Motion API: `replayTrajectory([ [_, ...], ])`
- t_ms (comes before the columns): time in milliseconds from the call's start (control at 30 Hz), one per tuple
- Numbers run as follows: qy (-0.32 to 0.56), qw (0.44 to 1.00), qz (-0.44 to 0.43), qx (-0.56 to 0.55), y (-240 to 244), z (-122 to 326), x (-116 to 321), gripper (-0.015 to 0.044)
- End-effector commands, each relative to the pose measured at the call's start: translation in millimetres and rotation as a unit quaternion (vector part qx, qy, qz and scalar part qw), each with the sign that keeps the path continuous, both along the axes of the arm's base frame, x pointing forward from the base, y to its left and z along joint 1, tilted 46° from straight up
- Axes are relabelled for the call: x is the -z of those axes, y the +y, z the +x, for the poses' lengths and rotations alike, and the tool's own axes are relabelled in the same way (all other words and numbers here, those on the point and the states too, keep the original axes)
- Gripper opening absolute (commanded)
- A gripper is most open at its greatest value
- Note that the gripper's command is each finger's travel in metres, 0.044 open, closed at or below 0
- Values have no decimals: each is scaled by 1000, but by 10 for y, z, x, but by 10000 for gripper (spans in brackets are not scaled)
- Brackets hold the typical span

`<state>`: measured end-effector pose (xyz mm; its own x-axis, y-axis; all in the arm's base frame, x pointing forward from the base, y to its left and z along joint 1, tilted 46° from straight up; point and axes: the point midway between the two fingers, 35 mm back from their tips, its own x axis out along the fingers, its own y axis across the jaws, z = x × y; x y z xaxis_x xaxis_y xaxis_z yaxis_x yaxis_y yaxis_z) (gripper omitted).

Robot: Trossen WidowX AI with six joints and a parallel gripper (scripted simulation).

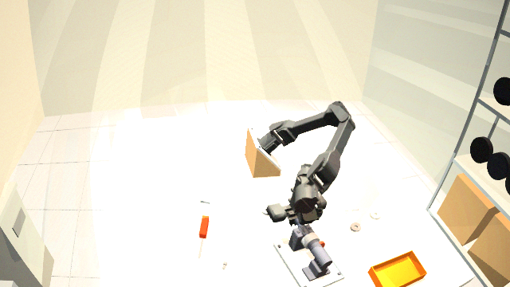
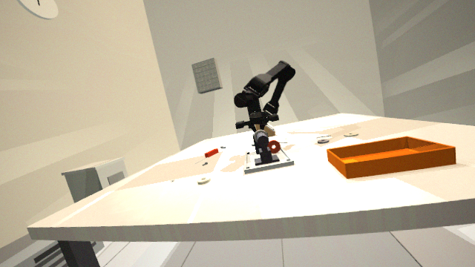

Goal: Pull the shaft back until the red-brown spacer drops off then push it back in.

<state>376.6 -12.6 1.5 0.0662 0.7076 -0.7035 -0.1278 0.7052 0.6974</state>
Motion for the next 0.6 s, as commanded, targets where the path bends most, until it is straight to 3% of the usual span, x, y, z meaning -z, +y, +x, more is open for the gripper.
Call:
replayTrajectory([
  [0,-2,1000,1,2,-6,47,-12,0],
  [567,-3,1000,1,2,-4,112,-22,0],
])
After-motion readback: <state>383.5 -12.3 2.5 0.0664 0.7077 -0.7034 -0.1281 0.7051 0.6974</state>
